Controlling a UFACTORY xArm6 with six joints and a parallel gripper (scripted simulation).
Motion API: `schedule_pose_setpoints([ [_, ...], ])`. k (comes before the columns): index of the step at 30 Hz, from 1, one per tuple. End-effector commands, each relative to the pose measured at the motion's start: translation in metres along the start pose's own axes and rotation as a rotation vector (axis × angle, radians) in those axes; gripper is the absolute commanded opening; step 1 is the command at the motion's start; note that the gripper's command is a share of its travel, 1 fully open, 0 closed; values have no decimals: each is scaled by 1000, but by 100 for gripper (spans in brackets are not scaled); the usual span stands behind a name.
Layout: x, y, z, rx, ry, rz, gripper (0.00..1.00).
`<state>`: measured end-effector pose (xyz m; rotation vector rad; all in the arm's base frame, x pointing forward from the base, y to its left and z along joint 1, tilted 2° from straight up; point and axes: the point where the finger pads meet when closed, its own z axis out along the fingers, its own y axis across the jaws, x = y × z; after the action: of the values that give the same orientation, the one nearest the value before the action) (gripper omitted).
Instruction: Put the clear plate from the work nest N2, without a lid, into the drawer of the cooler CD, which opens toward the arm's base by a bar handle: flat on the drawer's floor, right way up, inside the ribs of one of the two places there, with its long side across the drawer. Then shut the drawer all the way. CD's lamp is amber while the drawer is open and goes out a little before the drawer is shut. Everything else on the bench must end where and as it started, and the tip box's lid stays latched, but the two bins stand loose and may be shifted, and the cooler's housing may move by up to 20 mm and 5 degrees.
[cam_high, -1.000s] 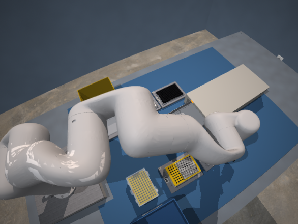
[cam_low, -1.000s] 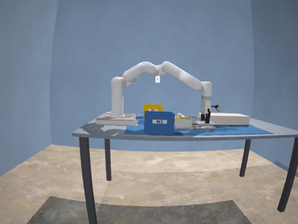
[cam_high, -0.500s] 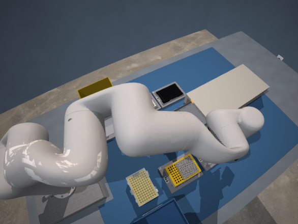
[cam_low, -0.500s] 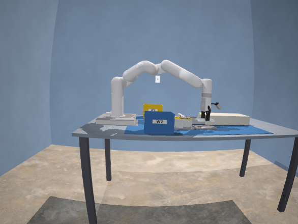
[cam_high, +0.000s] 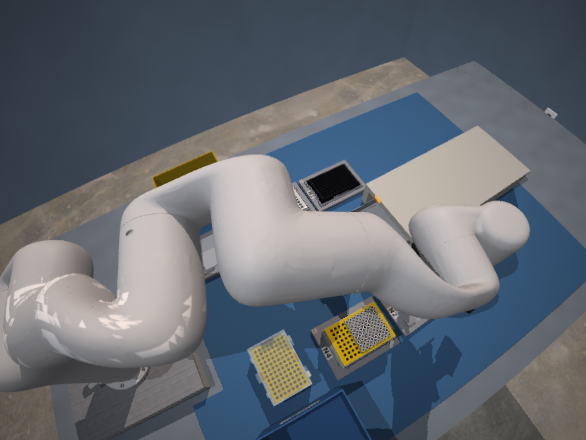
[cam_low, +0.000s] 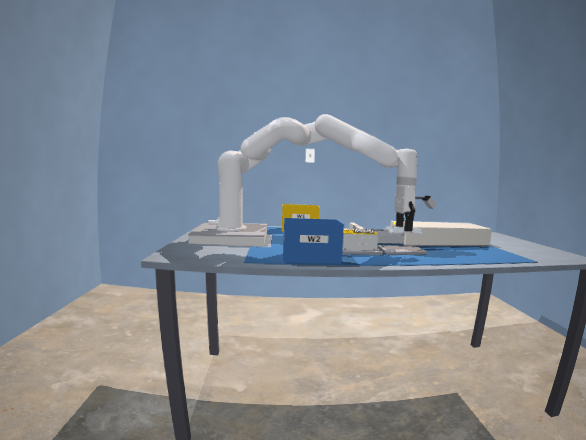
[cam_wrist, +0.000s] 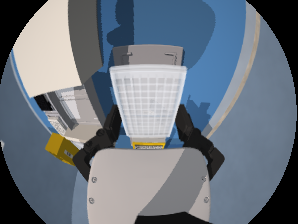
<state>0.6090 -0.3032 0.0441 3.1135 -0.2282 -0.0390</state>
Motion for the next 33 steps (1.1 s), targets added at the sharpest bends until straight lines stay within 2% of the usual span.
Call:
schedule_pose_setpoints([
  [1, 2, 1, -12, -2, 6, 0, 0],
  [33, 1, 0, -59, -2, 6, 0, 0],
])
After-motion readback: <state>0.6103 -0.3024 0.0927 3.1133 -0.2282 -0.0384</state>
